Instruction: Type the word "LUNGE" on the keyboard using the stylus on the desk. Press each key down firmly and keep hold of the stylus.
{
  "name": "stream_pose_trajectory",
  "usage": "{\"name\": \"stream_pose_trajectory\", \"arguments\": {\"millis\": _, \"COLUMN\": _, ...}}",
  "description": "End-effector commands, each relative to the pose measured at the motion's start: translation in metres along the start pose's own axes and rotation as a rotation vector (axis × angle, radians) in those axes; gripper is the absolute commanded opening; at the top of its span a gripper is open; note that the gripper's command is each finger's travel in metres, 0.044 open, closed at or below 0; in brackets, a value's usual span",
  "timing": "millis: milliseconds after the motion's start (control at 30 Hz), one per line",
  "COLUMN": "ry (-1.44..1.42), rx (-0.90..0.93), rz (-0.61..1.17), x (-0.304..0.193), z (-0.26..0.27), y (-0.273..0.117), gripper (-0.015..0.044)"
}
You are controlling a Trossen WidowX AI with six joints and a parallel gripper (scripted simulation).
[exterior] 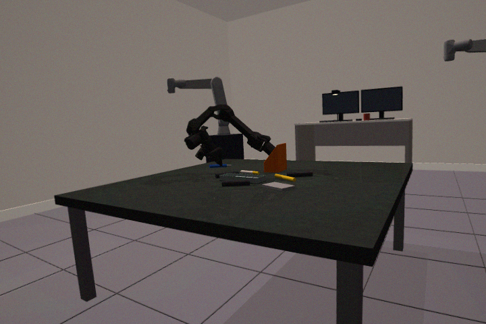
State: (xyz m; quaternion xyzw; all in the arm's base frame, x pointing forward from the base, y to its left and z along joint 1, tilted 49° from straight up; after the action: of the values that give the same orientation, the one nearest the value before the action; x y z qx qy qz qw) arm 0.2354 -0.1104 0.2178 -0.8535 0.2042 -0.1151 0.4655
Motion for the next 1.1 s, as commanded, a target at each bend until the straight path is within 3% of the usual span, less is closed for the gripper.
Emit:
{"name": "stream_pose_trajectory", "arguments": {"millis": 0, "ry": -0.084, "rx": 0.035, "rz": -0.061, "x": -0.003, "z": 0.014, "y": 0.004, "gripper": 0.0}}
{"name": "stream_pose_trajectory", "arguments": {"millis": 1067, "ry": -0.736, "rx": 0.152, "rz": -0.735, "x": -0.031, "z": 0.106, "y": 0.019, "gripper": 0.0}}
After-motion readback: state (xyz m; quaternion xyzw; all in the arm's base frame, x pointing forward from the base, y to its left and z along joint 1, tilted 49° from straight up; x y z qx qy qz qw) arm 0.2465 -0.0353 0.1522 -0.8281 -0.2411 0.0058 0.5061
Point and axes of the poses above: the point midway between the two fingers, 35 mm back from their tips, its own y axis out along the fingers, its own z axis across the jaws, x = y × z, the point moved 6 cm from there along -y, back along the fingers, and after that the axes turned 14 degrees about -y, right-handed, at the moved point
